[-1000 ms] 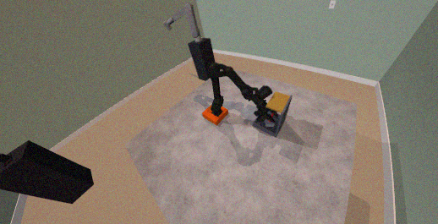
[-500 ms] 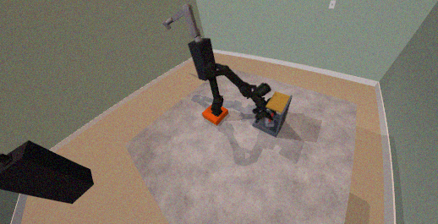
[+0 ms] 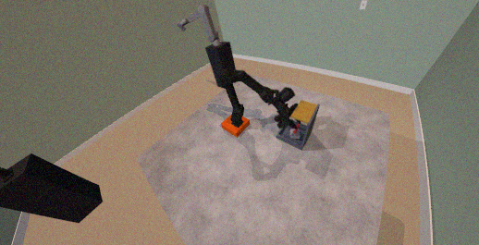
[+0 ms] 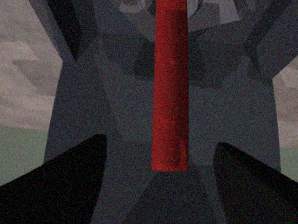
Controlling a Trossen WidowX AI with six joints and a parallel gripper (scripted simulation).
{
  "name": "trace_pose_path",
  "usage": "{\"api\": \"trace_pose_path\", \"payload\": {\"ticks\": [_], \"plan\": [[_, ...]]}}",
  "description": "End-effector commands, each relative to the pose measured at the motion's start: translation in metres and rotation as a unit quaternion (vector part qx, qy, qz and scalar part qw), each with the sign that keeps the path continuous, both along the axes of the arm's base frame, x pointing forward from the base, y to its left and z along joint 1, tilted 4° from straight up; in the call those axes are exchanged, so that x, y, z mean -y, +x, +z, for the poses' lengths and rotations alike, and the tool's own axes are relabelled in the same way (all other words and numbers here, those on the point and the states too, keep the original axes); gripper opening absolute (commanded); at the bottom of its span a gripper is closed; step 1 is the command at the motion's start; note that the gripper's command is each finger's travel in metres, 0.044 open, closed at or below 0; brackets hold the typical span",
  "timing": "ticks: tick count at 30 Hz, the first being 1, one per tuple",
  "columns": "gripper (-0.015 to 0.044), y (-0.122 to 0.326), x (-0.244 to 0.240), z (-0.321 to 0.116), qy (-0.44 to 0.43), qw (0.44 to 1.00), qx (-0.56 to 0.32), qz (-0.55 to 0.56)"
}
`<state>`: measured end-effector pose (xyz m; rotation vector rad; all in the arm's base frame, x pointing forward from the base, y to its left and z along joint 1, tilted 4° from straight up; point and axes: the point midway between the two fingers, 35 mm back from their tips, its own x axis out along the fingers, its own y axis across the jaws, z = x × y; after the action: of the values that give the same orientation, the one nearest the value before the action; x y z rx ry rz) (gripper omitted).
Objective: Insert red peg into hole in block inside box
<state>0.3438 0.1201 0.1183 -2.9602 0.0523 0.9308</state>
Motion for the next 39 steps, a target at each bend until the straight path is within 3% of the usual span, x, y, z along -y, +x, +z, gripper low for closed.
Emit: {"api": "trace_pose_path", "payload": {"ticks": [1, 32, 39], "plan": [[0.0220, -0.0021, -0.0010, 0.0102, 0.005, 1.000, 0.007, -0.001], [0.0220, -0.0096, 0.0001, 0.0177, 0.004, 1.000, 0.004, -0.001], [0.0036, -0.0107, 0.0005, 0.0146, 0.001, 1.000, 0.000, 0.002]]}}
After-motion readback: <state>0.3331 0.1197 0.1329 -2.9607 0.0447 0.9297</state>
